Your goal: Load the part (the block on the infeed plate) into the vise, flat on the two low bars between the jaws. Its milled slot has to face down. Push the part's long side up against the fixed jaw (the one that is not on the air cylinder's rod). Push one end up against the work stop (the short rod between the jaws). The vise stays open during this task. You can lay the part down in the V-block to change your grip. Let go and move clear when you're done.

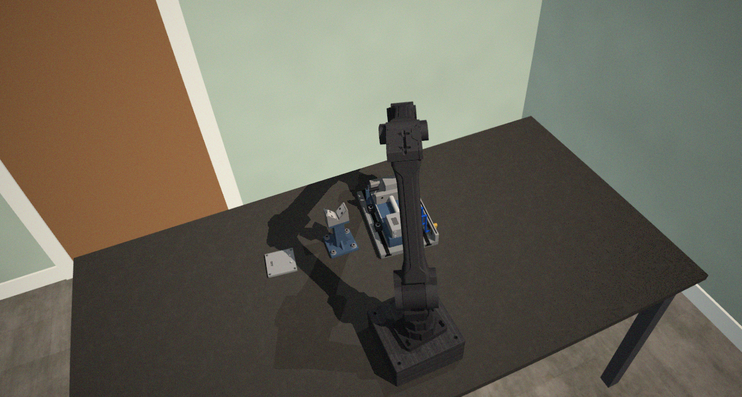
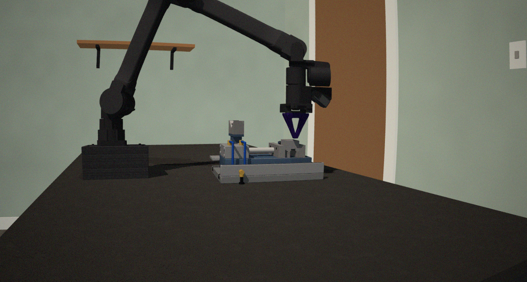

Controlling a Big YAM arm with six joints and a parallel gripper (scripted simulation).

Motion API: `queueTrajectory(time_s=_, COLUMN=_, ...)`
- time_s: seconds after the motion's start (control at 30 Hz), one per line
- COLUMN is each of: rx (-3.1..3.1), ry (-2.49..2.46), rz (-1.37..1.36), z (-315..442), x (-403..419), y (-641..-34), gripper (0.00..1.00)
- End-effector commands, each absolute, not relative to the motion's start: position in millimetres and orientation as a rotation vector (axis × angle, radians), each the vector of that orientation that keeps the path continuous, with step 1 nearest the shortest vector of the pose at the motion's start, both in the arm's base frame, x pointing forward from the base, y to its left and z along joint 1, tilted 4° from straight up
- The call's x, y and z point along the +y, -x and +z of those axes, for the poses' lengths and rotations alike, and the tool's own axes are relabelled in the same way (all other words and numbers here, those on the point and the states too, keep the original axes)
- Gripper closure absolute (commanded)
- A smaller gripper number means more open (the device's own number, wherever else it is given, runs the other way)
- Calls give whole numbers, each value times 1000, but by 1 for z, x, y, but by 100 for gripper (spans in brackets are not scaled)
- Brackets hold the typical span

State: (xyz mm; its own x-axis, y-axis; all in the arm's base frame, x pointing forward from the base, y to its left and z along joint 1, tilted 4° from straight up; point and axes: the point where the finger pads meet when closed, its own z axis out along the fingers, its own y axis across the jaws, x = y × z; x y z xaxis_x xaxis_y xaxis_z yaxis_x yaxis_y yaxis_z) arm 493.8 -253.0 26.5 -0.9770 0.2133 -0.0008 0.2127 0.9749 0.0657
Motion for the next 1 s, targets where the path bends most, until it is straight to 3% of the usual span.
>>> queueTrajectory(time_s=0.0, rx=3112, ry=-330, rz=102, z=20, x=-250, y=-503, gripper=100)
queueTrajectory(time_s=0.97, rx=3114, ry=-333, rz=104, z=19, x=-249, y=-502, gripper=100)
